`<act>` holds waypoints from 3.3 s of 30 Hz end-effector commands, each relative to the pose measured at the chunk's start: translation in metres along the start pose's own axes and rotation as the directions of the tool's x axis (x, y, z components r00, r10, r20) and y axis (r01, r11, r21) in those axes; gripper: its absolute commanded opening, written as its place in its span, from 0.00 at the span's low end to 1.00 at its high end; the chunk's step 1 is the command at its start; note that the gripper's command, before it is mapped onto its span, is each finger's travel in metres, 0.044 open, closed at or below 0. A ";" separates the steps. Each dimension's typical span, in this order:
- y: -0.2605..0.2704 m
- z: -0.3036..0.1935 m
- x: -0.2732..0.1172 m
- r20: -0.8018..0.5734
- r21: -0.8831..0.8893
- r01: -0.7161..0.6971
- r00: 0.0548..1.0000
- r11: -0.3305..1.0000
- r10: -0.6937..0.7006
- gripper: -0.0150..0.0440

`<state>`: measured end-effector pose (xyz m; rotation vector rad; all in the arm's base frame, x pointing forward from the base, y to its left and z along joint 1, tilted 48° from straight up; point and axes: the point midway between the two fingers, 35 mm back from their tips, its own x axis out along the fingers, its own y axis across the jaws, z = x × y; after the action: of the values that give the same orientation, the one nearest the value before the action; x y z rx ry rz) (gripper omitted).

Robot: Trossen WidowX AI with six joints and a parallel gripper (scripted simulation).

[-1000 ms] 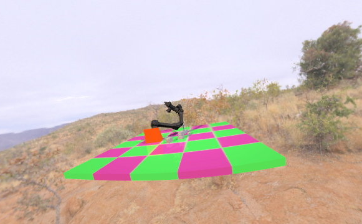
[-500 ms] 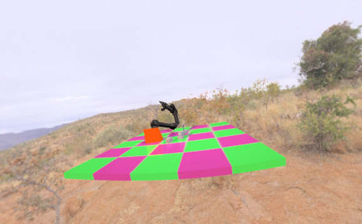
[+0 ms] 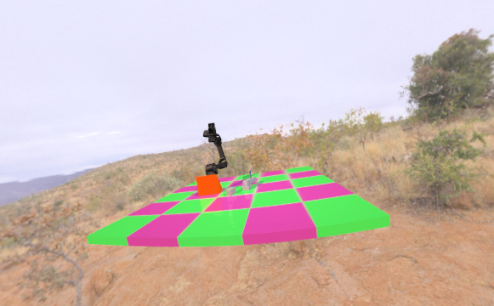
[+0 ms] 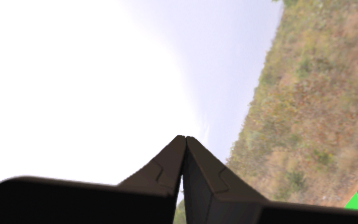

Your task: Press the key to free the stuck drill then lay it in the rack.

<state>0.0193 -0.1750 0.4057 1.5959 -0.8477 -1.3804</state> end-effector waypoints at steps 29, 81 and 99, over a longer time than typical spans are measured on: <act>-0.315 -0.292 0.024 -0.171 -0.513 -0.794 -0.279 0.327 -0.945 0.25; -0.362 -0.290 -0.008 -0.053 -0.400 -0.838 -0.383 0.371 -0.922 0.25; -0.367 -0.295 -0.008 -0.053 -0.400 -0.838 -0.383 0.371 -0.922 0.25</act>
<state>0.2979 0.0283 0.0919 0.8389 1.5974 0.4551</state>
